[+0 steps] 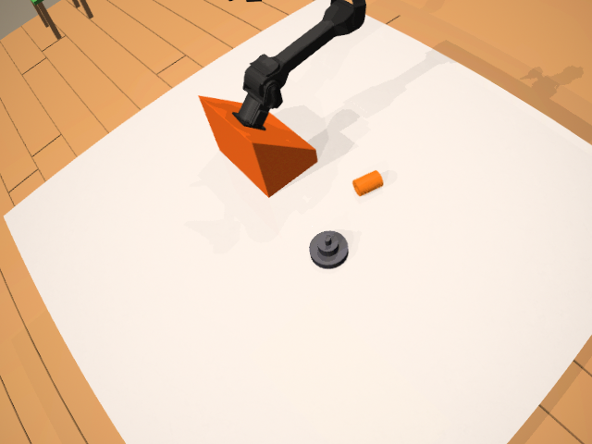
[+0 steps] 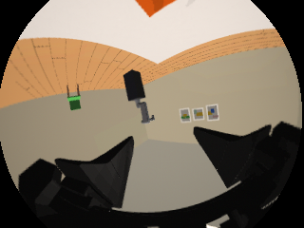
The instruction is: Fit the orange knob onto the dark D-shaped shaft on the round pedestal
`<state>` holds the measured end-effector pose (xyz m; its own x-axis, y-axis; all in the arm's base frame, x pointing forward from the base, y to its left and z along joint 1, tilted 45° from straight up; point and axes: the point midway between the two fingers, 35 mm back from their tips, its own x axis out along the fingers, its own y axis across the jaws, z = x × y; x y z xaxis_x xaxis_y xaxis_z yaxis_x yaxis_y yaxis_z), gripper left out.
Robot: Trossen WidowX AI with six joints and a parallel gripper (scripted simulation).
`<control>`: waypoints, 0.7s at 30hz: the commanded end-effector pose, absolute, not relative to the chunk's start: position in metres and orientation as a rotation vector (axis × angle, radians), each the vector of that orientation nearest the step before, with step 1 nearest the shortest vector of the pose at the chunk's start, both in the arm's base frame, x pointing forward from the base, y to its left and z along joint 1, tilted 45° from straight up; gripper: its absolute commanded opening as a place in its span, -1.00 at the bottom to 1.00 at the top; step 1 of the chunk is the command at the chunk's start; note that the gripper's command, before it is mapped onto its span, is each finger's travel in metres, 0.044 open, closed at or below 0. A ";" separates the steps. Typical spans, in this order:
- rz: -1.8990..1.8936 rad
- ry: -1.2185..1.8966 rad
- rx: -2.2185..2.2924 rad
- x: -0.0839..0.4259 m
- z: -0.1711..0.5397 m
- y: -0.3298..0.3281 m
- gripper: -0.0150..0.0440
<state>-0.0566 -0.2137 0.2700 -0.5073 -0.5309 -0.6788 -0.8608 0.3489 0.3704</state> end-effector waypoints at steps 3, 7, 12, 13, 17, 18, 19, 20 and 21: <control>0.930 2.117 -1.257 -0.038 0.259 -0.220 1.00; 0.655 2.007 -1.239 0.000 0.241 -0.231 1.00; 0.355 1.819 -1.119 0.052 0.217 -0.234 1.00; 0.298 1.772 -1.077 0.064 0.211 -0.233 1.00; 0.152 1.630 -0.919 0.102 0.194 -0.225 1.00; 0.132 1.607 -0.888 0.108 0.191 -0.223 1.00; 0.113 1.585 -0.857 0.114 0.189 -0.221 1.00; 0.095 1.563 -0.824 0.120 0.186 -0.219 1.00; 0.081 1.543 -0.794 0.126 0.183 -0.216 1.00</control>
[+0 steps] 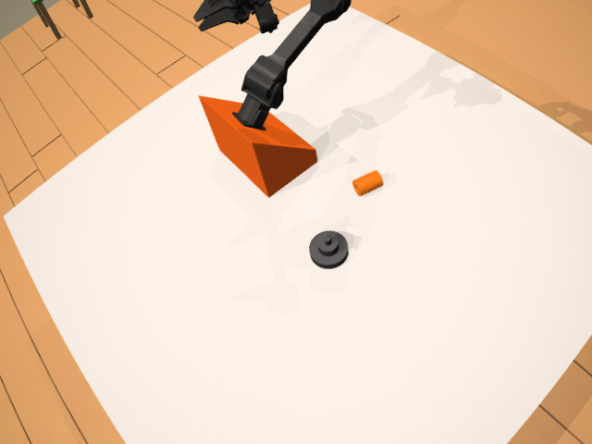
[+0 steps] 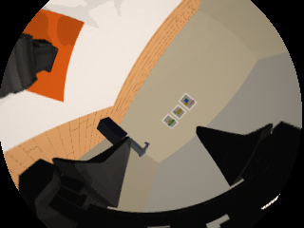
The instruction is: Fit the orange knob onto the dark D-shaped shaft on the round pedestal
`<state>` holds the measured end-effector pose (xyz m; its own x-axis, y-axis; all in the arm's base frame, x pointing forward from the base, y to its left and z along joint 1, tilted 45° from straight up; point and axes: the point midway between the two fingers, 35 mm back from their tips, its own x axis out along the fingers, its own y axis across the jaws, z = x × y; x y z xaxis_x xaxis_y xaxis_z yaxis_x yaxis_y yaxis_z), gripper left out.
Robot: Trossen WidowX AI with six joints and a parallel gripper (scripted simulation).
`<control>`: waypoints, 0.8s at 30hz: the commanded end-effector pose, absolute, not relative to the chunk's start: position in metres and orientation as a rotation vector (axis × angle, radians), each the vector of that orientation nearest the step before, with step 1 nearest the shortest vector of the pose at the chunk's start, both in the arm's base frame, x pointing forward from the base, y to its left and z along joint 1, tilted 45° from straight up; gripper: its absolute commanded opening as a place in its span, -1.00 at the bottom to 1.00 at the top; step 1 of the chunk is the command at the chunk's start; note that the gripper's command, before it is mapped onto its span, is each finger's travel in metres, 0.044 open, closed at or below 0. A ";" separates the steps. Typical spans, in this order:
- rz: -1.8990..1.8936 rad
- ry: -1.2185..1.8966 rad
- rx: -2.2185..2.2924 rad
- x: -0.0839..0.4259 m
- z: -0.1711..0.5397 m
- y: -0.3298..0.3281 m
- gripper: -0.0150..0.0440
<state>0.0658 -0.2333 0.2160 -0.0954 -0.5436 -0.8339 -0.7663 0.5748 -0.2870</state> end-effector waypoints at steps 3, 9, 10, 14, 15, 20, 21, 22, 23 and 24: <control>0.043 1.488 -0.699 0.144 0.175 -0.207 1.00; -0.014 1.395 -0.486 0.176 0.158 -0.183 1.00; -0.021 1.380 -0.447 0.181 0.156 -0.179 1.00; -0.047 1.330 -0.282 0.201 0.145 -0.159 1.00; -0.052 1.320 -0.239 0.206 0.142 -0.154 1.00; -0.077 1.283 -0.017 0.226 0.129 -0.126 1.00; -0.083 1.278 0.032 0.230 0.127 -0.120 1.00; -0.090 1.274 0.080 0.233 0.125 -0.114 1.00; -0.096 1.271 0.129 0.237 0.122 -0.108 1.00; -0.102 1.270 0.178 0.240 0.120 -0.102 1.00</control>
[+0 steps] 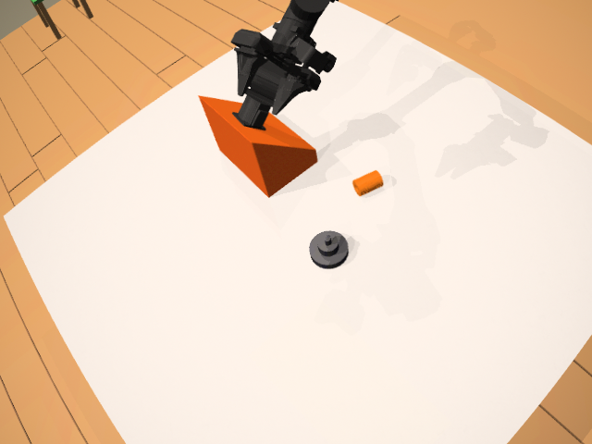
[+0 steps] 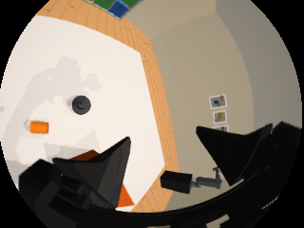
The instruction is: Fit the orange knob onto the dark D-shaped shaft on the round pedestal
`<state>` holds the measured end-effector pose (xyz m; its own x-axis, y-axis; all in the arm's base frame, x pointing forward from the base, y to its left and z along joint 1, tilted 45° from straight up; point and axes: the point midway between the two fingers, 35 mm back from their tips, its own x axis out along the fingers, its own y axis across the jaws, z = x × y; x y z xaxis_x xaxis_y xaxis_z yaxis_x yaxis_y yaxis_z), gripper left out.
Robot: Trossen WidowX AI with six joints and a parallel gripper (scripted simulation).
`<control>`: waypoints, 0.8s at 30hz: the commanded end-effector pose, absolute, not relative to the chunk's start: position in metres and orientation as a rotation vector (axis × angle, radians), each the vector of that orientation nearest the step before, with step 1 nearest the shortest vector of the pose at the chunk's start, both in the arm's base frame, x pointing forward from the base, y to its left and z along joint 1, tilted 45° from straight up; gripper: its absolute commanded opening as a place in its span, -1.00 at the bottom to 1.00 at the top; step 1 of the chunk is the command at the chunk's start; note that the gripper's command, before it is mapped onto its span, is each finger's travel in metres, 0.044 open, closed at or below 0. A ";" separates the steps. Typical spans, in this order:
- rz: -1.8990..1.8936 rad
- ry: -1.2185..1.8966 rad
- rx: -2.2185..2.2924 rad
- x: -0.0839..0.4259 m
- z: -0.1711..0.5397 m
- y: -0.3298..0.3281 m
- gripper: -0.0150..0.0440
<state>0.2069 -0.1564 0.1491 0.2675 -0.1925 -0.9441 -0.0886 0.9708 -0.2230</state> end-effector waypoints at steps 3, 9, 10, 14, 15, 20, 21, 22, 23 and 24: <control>-0.120 1.271 0.321 0.248 0.114 -0.083 1.00; -0.164 1.299 0.604 0.259 0.102 -0.045 1.00; -0.172 1.307 0.651 0.261 0.101 -0.038 1.00; -0.213 1.348 0.834 0.264 0.094 -0.012 1.00; -0.225 1.361 0.879 0.264 0.092 -0.005 1.00; -0.290 1.436 1.082 0.264 0.084 0.027 1.00; -0.306 1.453 1.122 0.263 0.083 0.034 1.00; -0.323 1.471 1.161 0.262 0.081 0.041 1.00; -0.342 1.490 1.200 0.261 0.080 0.047 1.00; -0.362 1.510 1.238 0.260 0.079 0.054 1.00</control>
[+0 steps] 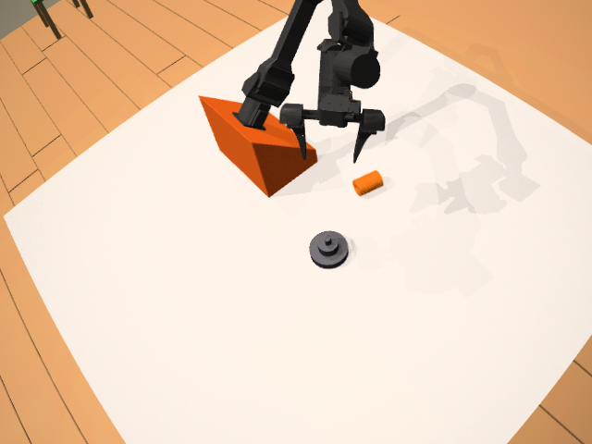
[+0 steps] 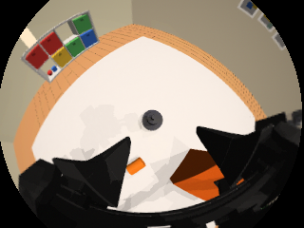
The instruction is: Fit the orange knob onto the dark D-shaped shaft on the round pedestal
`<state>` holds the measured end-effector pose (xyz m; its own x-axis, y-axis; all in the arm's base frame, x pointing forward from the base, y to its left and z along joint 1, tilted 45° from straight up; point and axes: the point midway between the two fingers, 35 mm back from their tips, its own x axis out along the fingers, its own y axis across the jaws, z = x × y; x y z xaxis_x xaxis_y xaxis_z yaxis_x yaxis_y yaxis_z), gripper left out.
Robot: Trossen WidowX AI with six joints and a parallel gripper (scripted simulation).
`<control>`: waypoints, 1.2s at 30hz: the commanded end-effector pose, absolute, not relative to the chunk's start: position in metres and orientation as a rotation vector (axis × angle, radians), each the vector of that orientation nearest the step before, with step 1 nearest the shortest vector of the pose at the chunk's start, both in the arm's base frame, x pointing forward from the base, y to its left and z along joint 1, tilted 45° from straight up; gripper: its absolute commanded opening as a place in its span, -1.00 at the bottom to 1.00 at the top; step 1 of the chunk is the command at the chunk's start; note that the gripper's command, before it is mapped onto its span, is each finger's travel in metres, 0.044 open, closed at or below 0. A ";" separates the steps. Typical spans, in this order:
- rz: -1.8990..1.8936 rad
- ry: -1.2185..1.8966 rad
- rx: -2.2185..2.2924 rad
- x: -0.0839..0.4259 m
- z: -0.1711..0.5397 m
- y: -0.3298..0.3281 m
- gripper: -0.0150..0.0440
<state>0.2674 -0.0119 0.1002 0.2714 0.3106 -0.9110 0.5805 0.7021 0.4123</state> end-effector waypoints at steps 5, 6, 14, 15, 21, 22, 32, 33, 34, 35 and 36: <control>-0.497 1.616 1.439 0.252 0.073 0.086 1.00; -0.529 1.638 1.476 0.250 0.072 0.092 1.00; -0.848 1.814 1.725 0.229 0.065 0.139 1.00; -0.894 1.834 1.748 0.226 0.064 0.144 1.00; -0.909 1.840 1.755 0.225 0.064 0.145 1.00; -0.909 1.840 1.755 0.225 0.064 0.145 1.00; -0.909 1.840 1.755 0.225 0.064 0.145 1.00; -0.909 1.840 1.755 0.225 0.063 0.146 1.00; -0.909 1.840 1.755 0.225 0.061 0.148 1.00; -0.909 1.840 1.755 0.224 0.057 0.152 1.00; -0.909 1.840 1.755 0.224 0.053 0.156 1.00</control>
<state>0.2278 0.1472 0.0622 -0.0839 0.6975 -0.7116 0.9901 -0.0220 -0.1384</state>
